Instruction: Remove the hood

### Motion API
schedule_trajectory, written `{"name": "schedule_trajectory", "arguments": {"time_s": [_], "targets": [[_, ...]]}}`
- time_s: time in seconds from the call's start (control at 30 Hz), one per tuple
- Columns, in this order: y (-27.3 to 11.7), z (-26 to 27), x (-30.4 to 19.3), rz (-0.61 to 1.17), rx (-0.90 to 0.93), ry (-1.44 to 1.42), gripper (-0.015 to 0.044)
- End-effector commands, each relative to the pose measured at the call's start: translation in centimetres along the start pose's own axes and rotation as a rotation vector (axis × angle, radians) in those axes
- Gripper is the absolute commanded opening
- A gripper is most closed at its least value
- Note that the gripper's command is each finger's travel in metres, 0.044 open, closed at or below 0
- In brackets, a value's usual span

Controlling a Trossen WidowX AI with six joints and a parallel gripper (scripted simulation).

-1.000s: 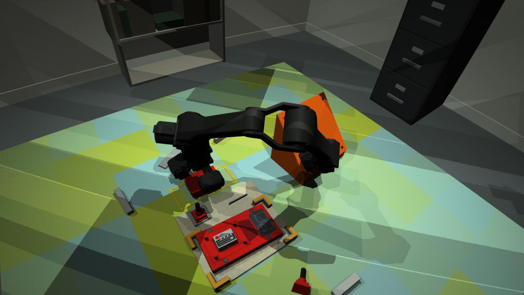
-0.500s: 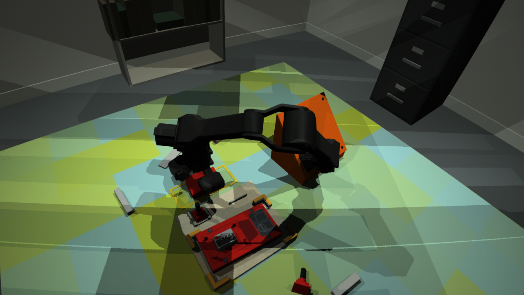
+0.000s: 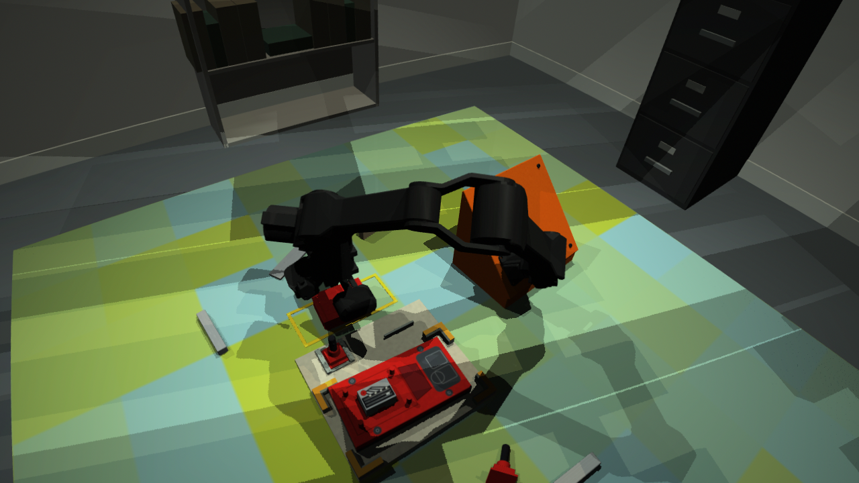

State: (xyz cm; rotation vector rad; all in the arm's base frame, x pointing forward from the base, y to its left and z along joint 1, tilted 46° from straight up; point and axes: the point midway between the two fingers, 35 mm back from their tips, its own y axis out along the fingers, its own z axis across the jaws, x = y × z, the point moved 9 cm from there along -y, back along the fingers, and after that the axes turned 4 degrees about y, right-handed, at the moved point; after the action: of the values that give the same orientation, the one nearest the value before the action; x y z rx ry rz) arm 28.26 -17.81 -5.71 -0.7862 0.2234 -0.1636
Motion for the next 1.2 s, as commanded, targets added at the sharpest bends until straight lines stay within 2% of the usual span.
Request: {"name": "schedule_trajectory", "arguments": {"time_s": [0.0, 0.23, 1.17], "targets": [[-0.8, 0.0, 0.1, 0.001, -0.001, 0.000, 0.0440], [-7.2, -0.1, 0.0, 0.003, 0.000, 0.001, 0.0440], [-7.2, -0.1, 0.0, 0.003, 0.000, 0.001, 0.0440]]}}
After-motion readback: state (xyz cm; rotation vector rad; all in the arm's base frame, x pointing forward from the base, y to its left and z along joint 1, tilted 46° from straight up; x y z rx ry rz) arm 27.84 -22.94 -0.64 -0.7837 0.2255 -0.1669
